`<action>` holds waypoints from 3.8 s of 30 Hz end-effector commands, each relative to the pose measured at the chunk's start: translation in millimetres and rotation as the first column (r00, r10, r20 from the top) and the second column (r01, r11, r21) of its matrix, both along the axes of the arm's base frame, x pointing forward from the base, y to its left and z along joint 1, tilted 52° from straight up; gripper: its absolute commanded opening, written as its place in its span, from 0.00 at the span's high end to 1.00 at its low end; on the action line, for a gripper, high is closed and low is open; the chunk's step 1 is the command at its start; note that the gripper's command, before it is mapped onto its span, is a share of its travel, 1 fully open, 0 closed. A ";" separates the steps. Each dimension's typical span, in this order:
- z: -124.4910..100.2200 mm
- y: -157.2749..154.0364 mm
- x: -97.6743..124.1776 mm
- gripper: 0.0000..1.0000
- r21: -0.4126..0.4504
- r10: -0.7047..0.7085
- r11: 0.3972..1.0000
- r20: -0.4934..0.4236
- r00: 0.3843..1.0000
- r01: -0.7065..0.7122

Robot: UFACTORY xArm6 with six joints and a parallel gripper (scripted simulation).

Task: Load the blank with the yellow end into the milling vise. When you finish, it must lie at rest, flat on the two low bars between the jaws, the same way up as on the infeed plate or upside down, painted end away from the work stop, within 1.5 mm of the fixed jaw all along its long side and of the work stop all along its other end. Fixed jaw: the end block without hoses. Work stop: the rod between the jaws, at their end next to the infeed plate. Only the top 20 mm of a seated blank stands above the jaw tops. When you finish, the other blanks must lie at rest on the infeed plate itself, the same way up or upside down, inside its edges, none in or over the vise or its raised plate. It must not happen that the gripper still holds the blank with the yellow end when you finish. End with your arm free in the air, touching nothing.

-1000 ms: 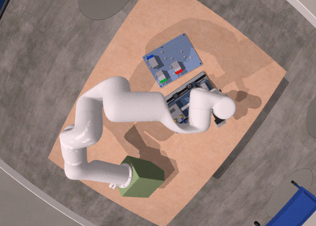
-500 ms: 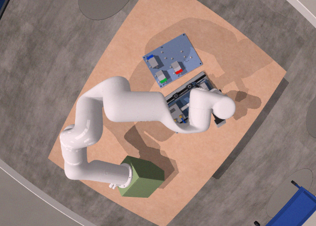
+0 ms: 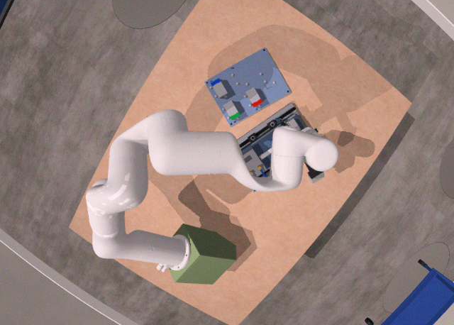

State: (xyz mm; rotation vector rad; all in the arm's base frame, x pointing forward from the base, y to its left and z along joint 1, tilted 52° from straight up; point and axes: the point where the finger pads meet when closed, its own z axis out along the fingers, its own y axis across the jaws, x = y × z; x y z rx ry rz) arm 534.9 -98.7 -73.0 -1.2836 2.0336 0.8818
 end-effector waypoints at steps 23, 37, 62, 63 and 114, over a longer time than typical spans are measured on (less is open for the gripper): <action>0.1 -0.5 1.3 1.00 -0.002 -0.002 1.000 0.003 1.000 0.002; -0.6 0.4 1.4 1.00 -0.002 -0.002 1.000 0.003 1.000 0.002; -2.2 2.4 1.8 1.00 -0.002 -0.002 1.000 0.003 1.000 0.002; -2.3 2.5 1.8 1.00 -0.002 -0.002 1.000 0.003 1.000 0.002; -5.1 5.9 2.3 1.00 -0.002 -0.002 1.000 0.003 1.000 0.002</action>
